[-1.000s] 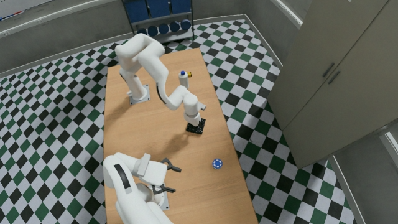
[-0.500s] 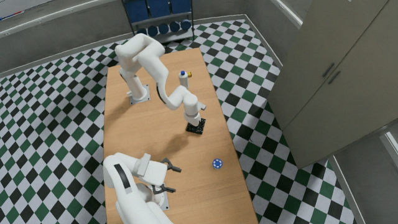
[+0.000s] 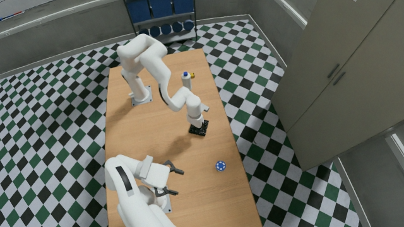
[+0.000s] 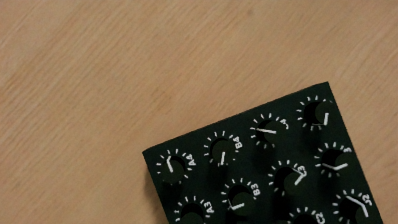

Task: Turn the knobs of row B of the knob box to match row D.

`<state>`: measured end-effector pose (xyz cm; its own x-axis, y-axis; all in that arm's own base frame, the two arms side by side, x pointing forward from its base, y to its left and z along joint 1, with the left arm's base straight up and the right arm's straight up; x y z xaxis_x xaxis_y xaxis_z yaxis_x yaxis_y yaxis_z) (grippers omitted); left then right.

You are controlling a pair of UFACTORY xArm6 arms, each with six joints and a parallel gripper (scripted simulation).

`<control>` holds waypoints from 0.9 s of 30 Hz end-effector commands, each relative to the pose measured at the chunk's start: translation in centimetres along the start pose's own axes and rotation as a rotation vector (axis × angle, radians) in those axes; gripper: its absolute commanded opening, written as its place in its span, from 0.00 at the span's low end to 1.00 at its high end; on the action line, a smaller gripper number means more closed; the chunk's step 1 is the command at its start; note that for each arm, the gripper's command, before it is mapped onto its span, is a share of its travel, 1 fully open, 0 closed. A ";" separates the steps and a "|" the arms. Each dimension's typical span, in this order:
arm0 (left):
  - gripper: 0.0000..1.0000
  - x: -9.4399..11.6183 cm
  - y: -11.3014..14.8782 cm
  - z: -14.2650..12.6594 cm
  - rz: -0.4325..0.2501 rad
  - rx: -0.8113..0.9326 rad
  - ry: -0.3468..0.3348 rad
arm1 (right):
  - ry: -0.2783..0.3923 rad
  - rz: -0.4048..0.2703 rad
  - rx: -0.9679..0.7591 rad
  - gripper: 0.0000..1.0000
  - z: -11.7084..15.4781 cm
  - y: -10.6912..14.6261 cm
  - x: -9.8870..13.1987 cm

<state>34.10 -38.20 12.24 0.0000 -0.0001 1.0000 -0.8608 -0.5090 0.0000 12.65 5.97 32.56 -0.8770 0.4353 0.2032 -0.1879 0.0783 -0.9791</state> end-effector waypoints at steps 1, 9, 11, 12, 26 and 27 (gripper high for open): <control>0.10 0.2 0.0 0.1 0.001 -0.021 0.005 | 0.000 -0.001 -0.001 1.00 0.0 -0.1 0.0; 0.10 0.2 0.0 0.1 0.001 -0.092 0.005 | 0.000 -0.001 -0.001 1.00 0.0 -0.1 0.0; 0.10 0.2 0.0 0.1 0.001 -0.126 0.005 | 0.000 -0.001 -0.001 1.00 0.0 -0.1 0.0; 0.10 0.2 0.0 0.1 0.001 -0.145 0.005 | 0.000 -0.001 -0.001 1.00 0.0 -0.1 0.0; 0.10 0.2 0.0 0.1 0.002 -0.437 0.004 | 0.000 -0.001 -0.001 1.00 0.0 -0.1 0.0; 0.10 0.2 0.0 0.1 0.002 -0.464 0.004 | 0.000 -0.001 -0.001 1.00 0.0 -0.1 0.0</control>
<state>34.06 -38.23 12.24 -0.0044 -0.0036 1.0000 -0.9850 -0.1724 -0.0049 12.65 5.97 32.56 -0.8770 0.4353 0.2032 -0.1879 0.0783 -0.9791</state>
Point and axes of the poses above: on each arm, the point where the finger pads meet when closed, its own x axis back along the fingers, its own z axis across the jaws, y = z × x, the point moved 7 cm from there along x, back along the fingers, and after that the axes turned 10 degrees about -x, right-handed, at the moved point
